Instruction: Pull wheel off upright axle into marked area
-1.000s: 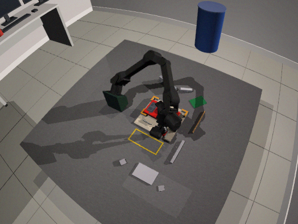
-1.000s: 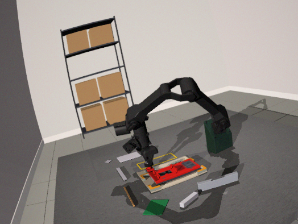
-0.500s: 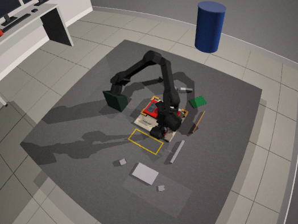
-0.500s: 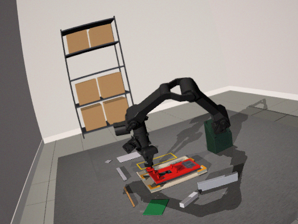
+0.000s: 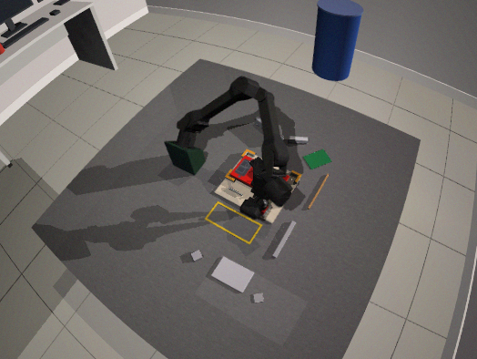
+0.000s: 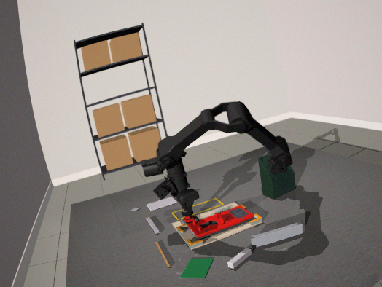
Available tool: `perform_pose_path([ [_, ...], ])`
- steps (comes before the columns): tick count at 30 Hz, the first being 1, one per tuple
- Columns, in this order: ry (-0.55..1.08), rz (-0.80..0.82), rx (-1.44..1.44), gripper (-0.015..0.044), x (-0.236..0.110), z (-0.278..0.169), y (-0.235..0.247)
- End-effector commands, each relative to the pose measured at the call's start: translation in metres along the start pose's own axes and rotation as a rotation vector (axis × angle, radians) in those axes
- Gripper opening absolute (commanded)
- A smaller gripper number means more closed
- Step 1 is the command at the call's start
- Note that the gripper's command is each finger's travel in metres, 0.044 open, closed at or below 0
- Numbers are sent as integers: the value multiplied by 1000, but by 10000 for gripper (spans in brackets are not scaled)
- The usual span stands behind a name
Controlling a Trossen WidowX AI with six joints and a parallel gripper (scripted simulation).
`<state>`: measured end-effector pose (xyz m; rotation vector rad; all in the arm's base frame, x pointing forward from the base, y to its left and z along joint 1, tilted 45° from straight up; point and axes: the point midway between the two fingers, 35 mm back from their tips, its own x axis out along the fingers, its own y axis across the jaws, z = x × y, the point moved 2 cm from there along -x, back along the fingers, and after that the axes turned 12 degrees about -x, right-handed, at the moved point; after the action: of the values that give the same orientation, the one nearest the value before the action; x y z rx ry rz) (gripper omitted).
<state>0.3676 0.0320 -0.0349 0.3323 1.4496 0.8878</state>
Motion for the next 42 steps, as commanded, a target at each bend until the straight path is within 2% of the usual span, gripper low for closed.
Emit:
perform_pose_path([
  [1, -11, -6, 13, 0, -13, -2, -2],
  [42, -15, -6, 16, 0, -26, -3, -2],
])
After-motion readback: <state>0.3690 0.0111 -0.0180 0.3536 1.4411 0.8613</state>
